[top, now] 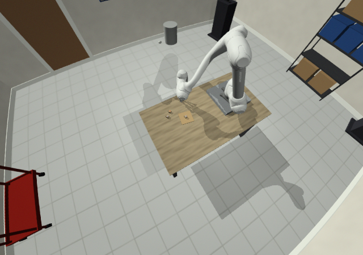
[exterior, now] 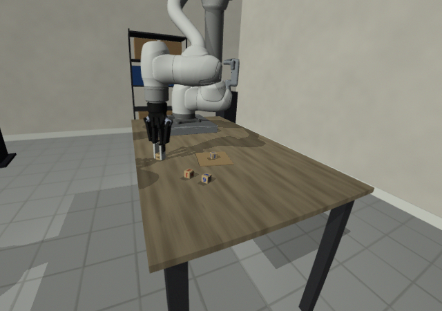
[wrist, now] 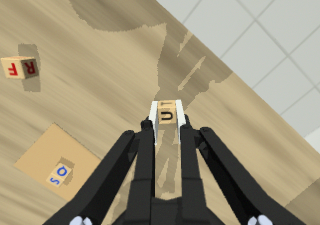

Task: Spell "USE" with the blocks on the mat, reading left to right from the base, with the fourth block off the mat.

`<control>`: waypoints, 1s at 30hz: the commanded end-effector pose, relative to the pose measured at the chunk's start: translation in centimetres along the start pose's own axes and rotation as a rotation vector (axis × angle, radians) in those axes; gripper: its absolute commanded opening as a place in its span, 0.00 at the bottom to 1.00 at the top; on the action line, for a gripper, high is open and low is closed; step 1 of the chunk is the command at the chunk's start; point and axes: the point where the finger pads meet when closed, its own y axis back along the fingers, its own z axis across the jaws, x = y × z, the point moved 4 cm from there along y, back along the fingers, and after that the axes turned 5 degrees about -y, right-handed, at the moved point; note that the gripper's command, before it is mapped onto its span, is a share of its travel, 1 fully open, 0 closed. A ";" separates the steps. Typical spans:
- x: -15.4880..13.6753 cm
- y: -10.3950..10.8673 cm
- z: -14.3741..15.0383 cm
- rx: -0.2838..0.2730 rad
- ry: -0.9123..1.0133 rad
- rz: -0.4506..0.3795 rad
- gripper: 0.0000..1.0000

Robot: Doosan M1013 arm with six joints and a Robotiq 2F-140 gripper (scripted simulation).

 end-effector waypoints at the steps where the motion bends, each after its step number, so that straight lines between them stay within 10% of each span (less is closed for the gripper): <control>1: -0.2 -0.3 0.2 0.001 0.000 -0.002 0.13; 14: -0.2 0.3 0.2 0.001 0.000 -0.002 0.13; 30: -0.2 9.0 0.3 0.001 0.000 -0.002 0.13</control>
